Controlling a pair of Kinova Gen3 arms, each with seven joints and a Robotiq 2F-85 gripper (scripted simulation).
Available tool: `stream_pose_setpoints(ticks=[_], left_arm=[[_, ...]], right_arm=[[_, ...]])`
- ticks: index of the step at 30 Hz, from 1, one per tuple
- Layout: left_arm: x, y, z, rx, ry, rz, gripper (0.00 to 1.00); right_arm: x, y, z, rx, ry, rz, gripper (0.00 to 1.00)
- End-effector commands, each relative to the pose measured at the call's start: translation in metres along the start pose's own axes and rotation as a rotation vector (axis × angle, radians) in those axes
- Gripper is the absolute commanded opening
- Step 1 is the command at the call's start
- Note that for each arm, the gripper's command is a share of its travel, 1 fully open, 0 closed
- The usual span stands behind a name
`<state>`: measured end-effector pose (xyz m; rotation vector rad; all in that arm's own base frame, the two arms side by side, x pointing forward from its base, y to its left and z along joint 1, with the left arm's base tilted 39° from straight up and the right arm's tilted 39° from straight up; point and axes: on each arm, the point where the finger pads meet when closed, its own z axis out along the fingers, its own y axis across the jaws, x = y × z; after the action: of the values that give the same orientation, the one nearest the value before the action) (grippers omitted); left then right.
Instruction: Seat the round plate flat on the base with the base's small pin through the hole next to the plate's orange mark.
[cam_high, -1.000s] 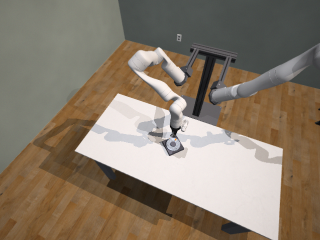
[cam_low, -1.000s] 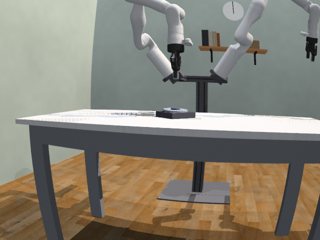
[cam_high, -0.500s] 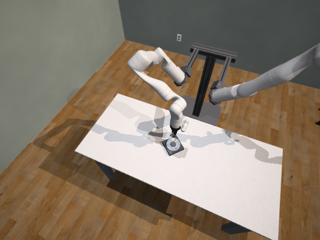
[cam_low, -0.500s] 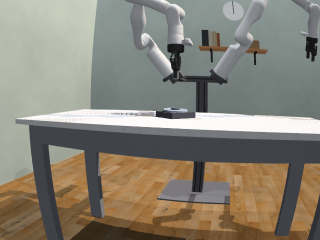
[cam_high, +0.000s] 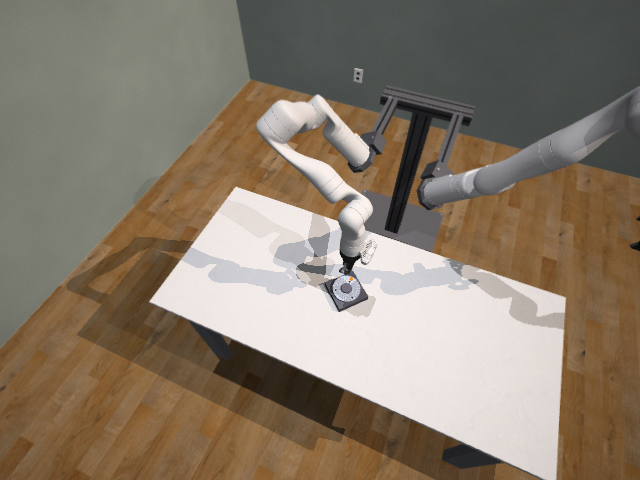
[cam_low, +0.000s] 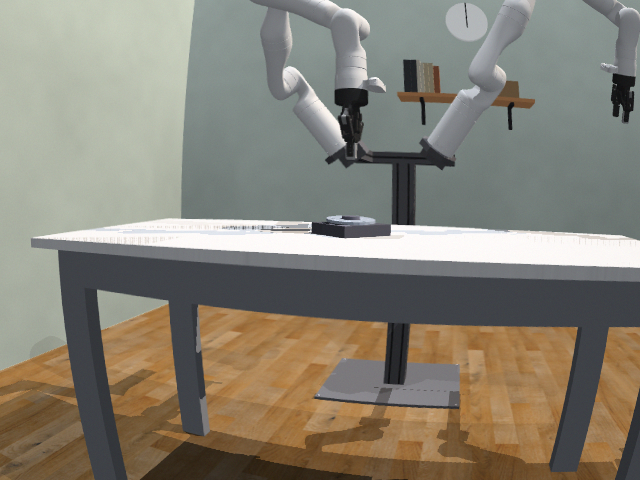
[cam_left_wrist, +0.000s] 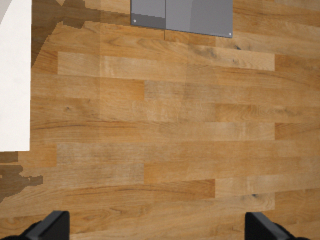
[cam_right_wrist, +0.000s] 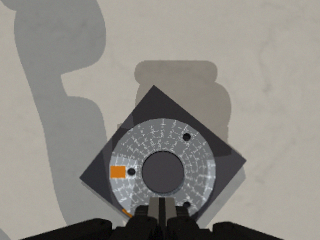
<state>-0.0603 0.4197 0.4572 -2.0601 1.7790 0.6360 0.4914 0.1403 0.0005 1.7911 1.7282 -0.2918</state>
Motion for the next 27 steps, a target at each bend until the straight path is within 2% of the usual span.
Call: stream_pose_setpoints(ticks=[1, 10, 27], left_arm=[[-0.0003, 0.0004, -0.0006, 0.0, -0.001, -0.001, 1.0], [-0.0003, 0.0004, -0.0006, 0.0, -0.001, -0.001, 1.0], [-0.0003, 0.0004, -0.0006, 0.0, -0.001, -0.001, 1.0]], right_arm=[[0.0002, 0.0002, -0.0001, -0.001, 0.001, 0.027, 0.099], [-0.0005, -0.0001, 0.002, 0.001, 0.001, 0.102, 0.099], [-0.0029, -0.001, 0.0091, 0.007, 0.0, 0.351, 0.099]])
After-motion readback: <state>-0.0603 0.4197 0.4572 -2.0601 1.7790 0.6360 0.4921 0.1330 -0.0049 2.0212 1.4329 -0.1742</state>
